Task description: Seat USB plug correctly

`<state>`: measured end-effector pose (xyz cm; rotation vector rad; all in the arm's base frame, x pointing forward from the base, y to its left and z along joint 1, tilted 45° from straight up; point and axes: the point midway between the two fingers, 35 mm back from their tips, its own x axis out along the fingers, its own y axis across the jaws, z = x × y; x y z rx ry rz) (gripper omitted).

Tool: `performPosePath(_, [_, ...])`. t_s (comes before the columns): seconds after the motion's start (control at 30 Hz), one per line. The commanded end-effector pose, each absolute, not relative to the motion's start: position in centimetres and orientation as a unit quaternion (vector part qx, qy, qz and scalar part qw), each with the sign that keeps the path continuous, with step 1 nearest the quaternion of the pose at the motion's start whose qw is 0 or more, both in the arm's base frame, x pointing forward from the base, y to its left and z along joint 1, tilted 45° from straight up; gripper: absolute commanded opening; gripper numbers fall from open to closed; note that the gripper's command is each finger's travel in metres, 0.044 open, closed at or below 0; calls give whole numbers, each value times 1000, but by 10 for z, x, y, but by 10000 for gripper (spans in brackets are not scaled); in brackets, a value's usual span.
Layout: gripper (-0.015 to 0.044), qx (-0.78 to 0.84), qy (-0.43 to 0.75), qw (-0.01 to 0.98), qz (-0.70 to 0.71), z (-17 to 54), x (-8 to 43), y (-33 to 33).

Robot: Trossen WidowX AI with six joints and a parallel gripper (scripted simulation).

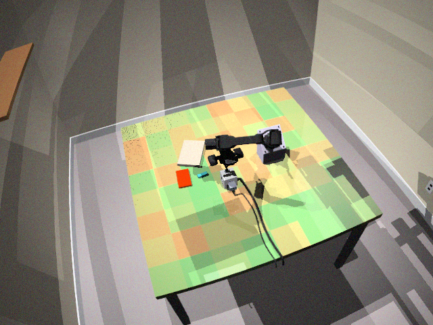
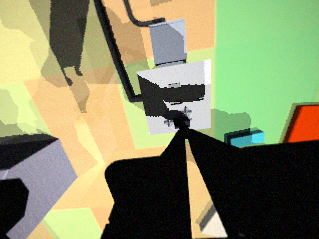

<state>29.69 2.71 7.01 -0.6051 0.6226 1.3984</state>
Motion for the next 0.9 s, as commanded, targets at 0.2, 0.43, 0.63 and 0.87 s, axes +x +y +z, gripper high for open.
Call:
performPosePath(0.2, [0,-270,277,680,623,73,297,24])
performPosePath(0.43, [0,-270,277,680,623,76,296,21])
performPosePath(0.63, [0,-270,278,680,623,79,296,18])
performPosePath(0.87, [0,-270,278,680,623,82,296,15])
